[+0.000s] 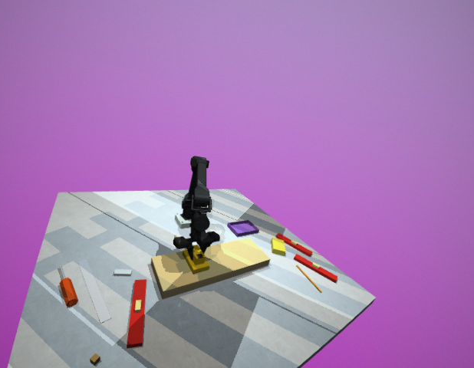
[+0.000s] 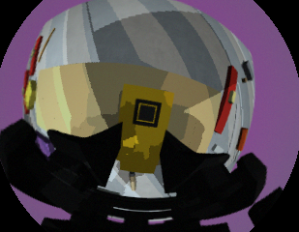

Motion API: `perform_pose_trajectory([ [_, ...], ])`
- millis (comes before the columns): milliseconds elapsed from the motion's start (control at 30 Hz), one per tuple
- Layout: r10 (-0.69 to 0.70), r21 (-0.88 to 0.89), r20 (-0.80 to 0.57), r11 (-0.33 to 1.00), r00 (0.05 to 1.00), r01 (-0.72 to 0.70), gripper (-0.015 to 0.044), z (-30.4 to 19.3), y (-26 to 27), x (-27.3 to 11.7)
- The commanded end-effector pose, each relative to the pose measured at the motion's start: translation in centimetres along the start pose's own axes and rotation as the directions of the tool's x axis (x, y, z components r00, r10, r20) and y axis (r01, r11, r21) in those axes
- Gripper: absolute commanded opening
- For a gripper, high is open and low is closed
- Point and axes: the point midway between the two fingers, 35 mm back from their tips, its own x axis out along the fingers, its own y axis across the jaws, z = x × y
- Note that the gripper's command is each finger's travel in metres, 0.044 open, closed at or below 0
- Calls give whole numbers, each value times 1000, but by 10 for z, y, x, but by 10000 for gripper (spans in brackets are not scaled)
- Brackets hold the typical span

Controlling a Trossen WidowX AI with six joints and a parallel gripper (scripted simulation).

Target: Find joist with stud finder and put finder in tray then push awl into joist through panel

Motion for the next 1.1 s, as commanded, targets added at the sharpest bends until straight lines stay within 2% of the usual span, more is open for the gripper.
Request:
perform_pose_trajectory([
  [0, -8, 4, 0, 1000, 1000, 8, 0, 1, -13, 0],
  [1067, -15, 1, 0, 1000, 1000, 15, 0, 0, -90, -2],
])
